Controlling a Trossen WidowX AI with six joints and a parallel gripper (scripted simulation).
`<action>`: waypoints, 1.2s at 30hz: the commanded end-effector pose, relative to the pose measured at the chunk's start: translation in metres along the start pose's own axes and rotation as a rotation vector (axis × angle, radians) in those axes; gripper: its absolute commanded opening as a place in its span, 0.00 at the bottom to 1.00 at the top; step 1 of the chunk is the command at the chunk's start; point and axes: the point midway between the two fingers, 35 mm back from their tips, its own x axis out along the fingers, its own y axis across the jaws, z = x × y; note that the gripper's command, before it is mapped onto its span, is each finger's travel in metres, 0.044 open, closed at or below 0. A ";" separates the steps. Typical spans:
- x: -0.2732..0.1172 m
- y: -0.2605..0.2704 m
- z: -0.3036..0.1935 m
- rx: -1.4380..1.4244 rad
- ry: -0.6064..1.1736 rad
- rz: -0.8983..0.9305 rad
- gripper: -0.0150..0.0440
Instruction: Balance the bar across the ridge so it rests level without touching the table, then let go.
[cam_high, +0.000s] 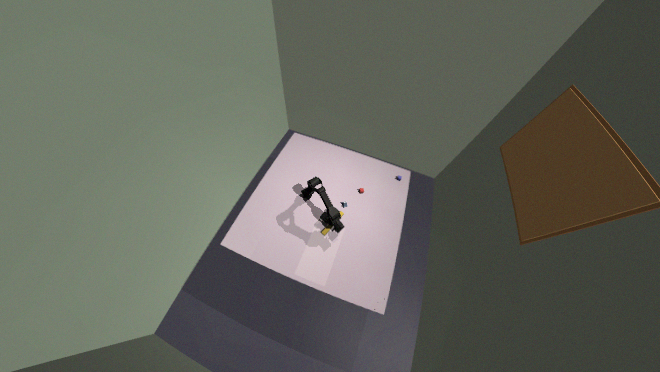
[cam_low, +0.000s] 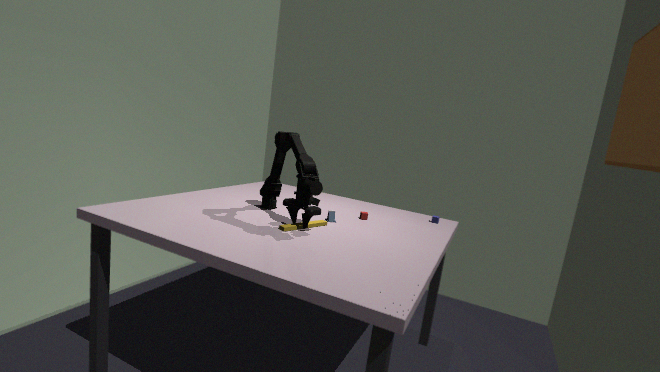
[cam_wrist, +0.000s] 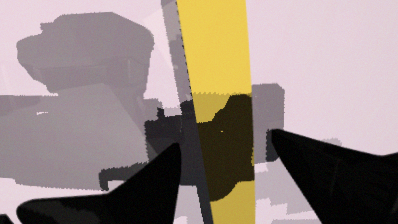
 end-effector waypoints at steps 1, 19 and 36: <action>0.000 0.000 0.000 0.000 0.000 0.000 0.74; -0.009 -0.001 0.000 0.000 0.001 0.000 0.25; -0.053 -0.004 -0.001 -0.002 0.003 0.000 0.25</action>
